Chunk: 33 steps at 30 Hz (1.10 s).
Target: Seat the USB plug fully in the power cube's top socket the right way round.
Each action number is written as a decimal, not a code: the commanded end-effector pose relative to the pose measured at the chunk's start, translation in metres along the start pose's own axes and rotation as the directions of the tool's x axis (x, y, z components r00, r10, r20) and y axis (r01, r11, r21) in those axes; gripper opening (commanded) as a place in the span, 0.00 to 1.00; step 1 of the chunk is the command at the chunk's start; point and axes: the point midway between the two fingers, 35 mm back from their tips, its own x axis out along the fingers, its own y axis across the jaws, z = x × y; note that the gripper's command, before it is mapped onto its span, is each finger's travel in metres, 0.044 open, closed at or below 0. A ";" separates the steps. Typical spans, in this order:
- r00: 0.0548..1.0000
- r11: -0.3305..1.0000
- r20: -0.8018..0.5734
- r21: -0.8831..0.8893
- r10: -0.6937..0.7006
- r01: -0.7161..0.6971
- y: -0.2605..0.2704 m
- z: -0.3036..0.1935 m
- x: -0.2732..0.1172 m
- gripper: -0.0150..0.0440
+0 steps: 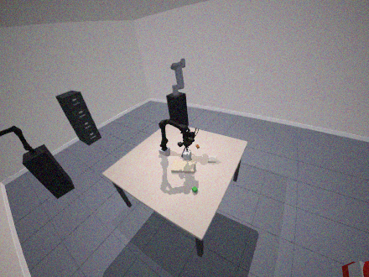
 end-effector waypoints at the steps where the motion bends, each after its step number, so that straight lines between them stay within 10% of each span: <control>1: 1.000 0.994 0.000 0.110 -0.001 0.001 0.000 0.000 0.000 0.25; 33: 1.000 0.655 0.000 0.756 -0.001 0.001 0.000 0.000 0.000 0.25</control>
